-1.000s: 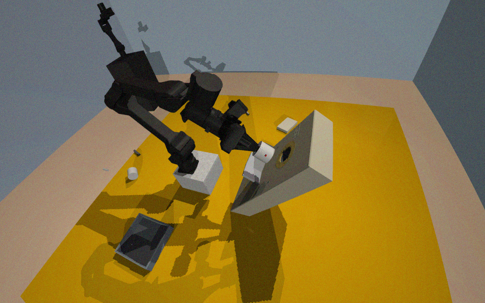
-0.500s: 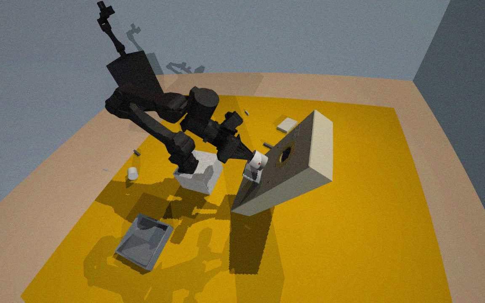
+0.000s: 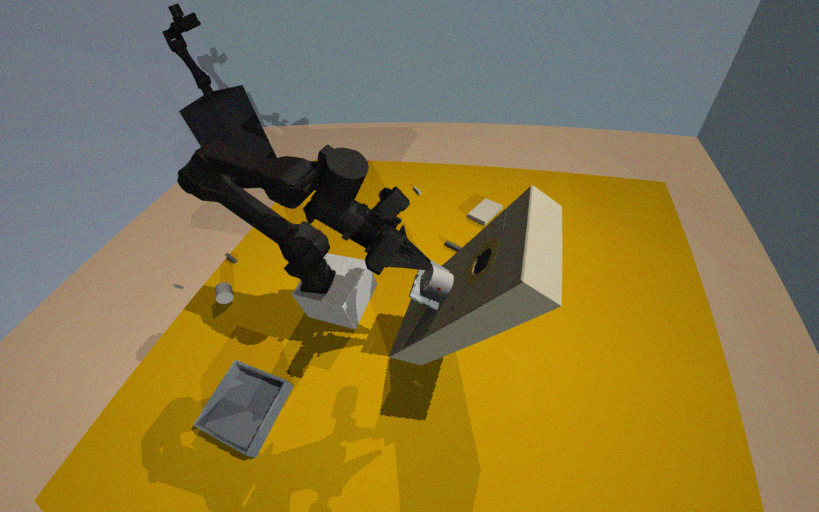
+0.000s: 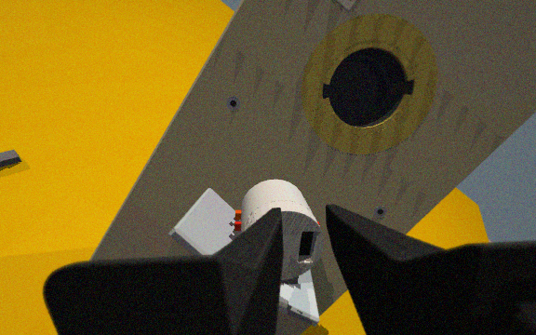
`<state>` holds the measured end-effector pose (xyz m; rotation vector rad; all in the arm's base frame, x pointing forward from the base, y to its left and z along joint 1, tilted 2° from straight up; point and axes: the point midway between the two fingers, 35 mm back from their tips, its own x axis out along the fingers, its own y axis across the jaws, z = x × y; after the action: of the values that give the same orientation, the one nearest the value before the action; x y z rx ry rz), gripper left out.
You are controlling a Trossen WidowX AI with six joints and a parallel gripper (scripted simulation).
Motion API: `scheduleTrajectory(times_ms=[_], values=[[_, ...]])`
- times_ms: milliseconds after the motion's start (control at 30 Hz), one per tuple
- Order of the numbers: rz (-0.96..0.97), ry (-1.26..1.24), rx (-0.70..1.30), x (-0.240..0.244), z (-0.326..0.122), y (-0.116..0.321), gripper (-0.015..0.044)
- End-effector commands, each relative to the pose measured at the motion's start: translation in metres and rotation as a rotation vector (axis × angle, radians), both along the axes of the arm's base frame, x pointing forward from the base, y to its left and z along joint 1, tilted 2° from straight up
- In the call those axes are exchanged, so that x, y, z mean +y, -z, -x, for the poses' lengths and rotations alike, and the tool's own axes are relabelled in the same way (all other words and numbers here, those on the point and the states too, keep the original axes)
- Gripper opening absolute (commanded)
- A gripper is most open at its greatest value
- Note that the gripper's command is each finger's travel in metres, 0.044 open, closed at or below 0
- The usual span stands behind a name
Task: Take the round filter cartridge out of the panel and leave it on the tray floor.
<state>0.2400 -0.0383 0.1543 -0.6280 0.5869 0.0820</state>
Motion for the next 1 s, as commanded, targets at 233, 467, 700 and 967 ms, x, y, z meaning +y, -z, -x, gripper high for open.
scheduleTrajectory(times_ms=[233,467,700,967], values=[[-0.003,0.002,-0.009,-0.006,-0.032,-0.066,0.0102],[0.002,0.000,-0.017,-0.007,-0.029,-0.116,0.0259],[-0.048,0.031,0.009,-0.007,-0.024,-0.130,0.0338],[-0.552,0.484,0.342,-0.004,0.009,-0.017,0.0305]])
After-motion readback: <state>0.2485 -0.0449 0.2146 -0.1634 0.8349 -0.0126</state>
